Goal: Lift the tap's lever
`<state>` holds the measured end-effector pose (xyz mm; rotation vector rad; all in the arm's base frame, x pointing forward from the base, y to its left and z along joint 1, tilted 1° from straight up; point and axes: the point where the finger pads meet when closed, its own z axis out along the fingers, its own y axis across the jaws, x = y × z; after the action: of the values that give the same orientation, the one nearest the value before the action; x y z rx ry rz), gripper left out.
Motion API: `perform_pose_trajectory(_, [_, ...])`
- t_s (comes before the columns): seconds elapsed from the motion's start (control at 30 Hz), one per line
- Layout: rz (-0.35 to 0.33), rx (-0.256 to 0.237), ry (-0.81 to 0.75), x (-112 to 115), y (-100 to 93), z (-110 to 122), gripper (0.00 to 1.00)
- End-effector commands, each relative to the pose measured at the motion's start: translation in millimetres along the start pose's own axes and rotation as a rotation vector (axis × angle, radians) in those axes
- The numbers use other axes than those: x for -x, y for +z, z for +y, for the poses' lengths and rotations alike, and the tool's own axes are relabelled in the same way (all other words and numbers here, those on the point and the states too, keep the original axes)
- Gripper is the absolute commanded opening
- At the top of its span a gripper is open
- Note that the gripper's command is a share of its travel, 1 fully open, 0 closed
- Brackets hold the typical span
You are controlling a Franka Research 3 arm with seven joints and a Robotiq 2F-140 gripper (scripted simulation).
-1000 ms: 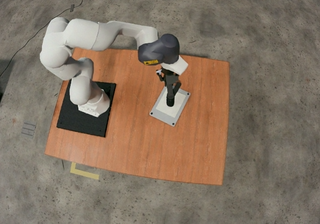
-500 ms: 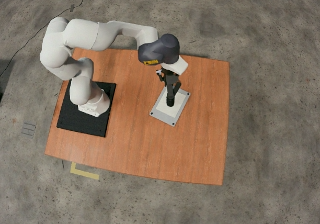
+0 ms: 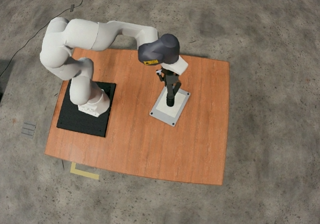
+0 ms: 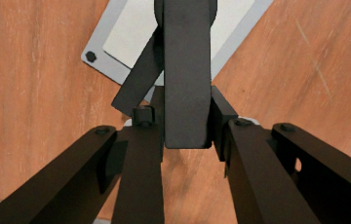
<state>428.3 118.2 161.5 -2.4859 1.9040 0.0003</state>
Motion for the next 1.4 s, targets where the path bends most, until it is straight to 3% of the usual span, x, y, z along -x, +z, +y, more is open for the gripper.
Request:
perform_pose_trajectory(0.0, [0.003, -0.001, 0.001, -4.7, -3.6, -0.1, 0.10])
perform_pose_trajectory(1.23, [0.003, -0.001, 0.001, -5.2, -4.1, -0.1, 0.10])
perform_pose_trajectory(1.27, [0.003, -0.001, 0.001, -5.2, -4.1, -0.1, 0.47])
perform_pose_trajectory(1.37, [0.003, -0.001, 0.001, -5.2, -4.1, -0.1, 0.47])
